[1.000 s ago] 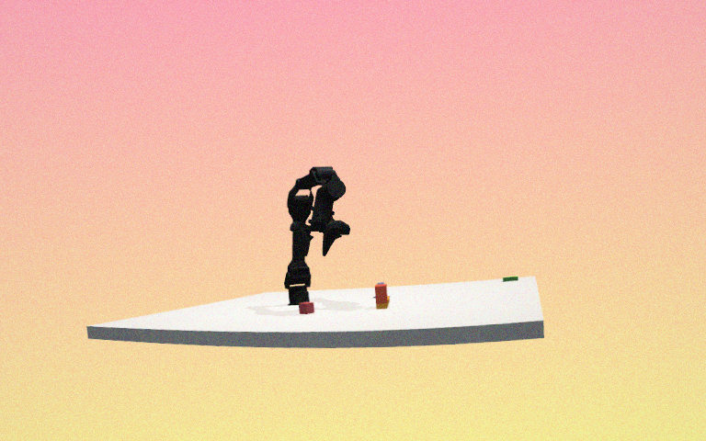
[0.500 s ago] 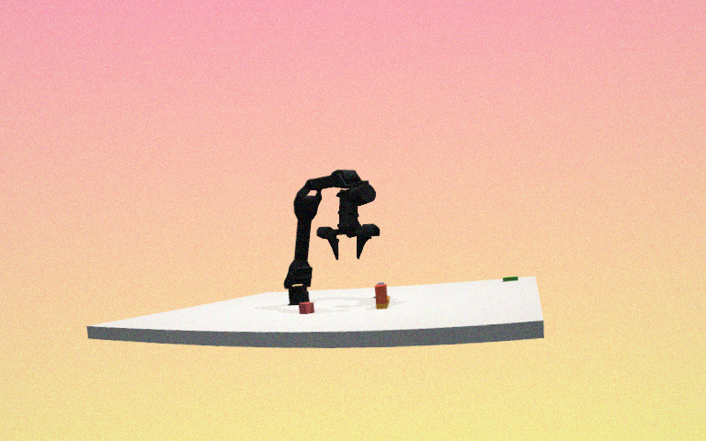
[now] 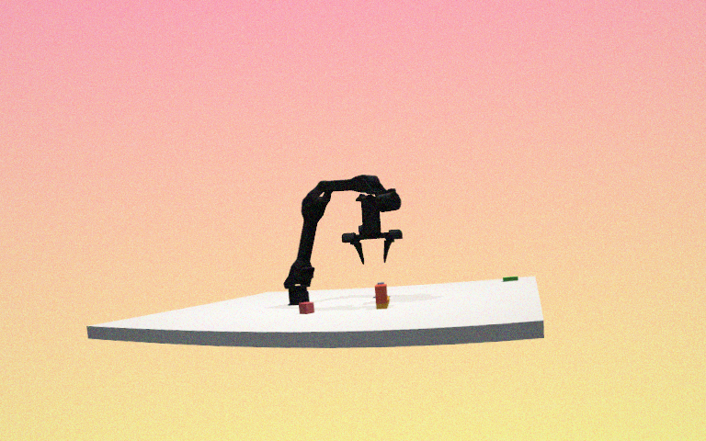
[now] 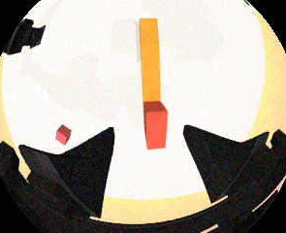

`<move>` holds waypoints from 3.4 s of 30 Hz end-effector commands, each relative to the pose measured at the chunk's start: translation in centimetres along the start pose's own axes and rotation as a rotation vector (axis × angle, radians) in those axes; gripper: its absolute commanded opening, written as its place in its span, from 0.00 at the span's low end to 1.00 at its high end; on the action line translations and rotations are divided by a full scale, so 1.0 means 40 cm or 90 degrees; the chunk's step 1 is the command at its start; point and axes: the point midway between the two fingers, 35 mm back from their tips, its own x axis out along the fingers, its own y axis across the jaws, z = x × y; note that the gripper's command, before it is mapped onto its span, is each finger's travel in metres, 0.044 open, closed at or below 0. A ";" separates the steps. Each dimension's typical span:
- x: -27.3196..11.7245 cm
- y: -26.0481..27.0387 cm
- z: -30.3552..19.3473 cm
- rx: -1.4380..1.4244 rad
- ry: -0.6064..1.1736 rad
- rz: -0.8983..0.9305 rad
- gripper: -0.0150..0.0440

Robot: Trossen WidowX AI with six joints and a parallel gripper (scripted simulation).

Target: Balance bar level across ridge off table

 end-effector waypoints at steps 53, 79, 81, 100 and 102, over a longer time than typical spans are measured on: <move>0.321 -0.043 0.089 -0.034 -0.034 -0.004 0.79; 0.260 -0.050 0.080 -0.037 -0.033 -0.003 0.25; 0.248 -0.051 0.079 -0.037 -0.033 -0.003 0.25; 0.123 -0.050 0.073 -0.035 -0.034 -0.004 0.25; 0.110 -0.049 0.073 -0.035 -0.034 -0.004 0.25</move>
